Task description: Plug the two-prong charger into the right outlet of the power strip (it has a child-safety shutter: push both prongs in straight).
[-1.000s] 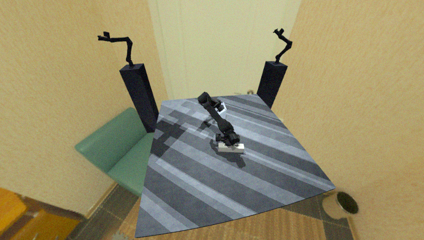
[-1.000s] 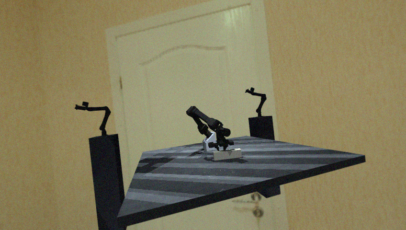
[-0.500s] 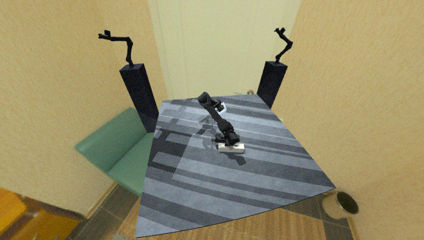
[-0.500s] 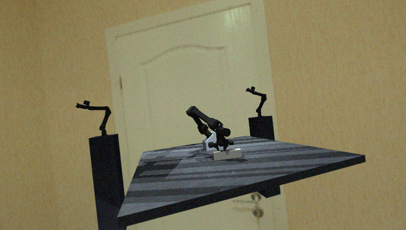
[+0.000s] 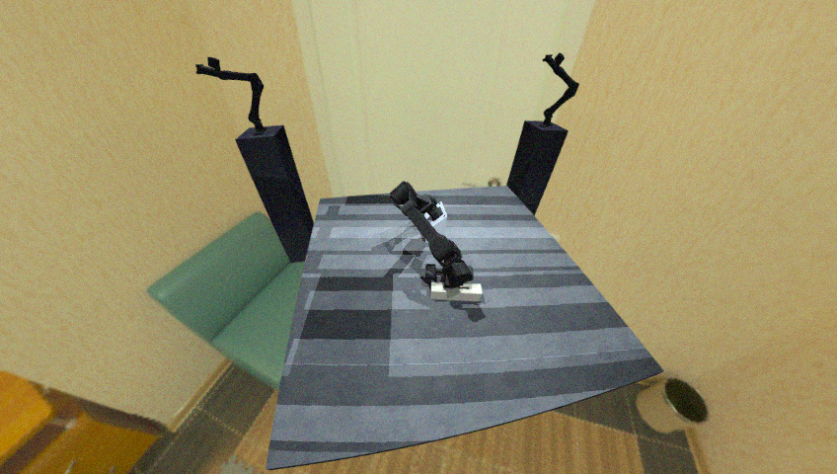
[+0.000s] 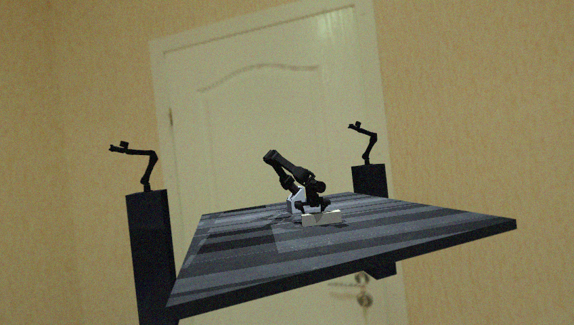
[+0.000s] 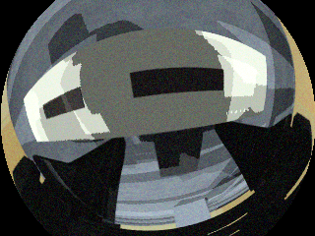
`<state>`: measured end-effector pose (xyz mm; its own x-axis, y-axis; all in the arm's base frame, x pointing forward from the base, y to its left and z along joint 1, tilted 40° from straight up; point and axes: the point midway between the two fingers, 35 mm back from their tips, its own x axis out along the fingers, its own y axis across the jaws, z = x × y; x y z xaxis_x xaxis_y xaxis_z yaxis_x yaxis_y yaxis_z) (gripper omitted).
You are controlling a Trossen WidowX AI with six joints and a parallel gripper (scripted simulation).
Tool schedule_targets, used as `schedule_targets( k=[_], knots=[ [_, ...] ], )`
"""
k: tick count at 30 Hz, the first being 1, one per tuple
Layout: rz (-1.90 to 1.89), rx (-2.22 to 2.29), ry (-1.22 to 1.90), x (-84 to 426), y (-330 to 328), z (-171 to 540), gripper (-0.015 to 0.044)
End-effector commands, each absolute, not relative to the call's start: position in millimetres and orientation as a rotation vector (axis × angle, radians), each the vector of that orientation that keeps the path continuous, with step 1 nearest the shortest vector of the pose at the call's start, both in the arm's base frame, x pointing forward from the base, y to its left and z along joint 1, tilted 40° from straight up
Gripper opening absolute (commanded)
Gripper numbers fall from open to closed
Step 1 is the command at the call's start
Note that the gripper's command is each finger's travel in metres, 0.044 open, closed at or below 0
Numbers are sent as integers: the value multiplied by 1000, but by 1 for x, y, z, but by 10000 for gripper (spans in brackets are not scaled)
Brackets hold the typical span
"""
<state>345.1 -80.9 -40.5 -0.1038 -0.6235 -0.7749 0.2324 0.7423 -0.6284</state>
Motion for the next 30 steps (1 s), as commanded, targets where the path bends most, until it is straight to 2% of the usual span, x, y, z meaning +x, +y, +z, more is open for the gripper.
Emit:
schedule_targets(
  k=[1,30],
  knots=[
    [-745,-332,1505,345,-80,-40,440],
    [-746,-329,1487,337,-79,-42,440]
  ],
)
